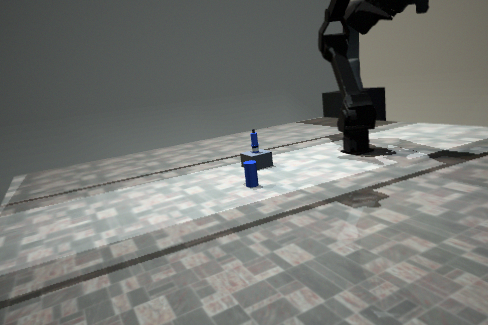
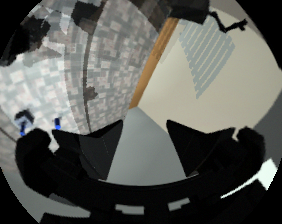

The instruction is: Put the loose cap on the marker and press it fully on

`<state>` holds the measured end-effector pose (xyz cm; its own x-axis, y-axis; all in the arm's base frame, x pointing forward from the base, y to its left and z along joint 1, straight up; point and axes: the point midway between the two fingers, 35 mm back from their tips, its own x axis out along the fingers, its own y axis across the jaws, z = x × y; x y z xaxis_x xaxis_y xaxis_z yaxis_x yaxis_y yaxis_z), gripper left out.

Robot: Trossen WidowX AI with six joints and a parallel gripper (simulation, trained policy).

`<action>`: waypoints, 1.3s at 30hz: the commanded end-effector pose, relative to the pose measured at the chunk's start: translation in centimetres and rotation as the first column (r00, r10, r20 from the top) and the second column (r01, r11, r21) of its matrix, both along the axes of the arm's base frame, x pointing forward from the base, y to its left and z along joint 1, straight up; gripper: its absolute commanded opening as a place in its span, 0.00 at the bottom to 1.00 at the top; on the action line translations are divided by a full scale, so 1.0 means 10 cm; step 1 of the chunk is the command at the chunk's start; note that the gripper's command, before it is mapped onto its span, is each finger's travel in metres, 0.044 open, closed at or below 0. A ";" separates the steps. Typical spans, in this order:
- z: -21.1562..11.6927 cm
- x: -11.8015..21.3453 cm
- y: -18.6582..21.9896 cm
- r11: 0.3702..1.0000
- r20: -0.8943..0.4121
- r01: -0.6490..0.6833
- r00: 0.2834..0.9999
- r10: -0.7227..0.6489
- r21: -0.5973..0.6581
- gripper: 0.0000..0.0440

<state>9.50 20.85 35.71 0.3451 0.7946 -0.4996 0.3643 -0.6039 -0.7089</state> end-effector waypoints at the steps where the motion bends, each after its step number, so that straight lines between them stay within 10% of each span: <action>1: -0.08 0.06 0.01 0.999 -0.037 0.024 0.999 -0.025 -0.041 0.75; 39: -0.72 0.66 0.01 0.908 -0.251 0.192 0.921 -0.297 -0.372 0.75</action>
<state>15.52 20.97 28.98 0.3128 0.4968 -0.8096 0.0161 -0.8550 -0.5184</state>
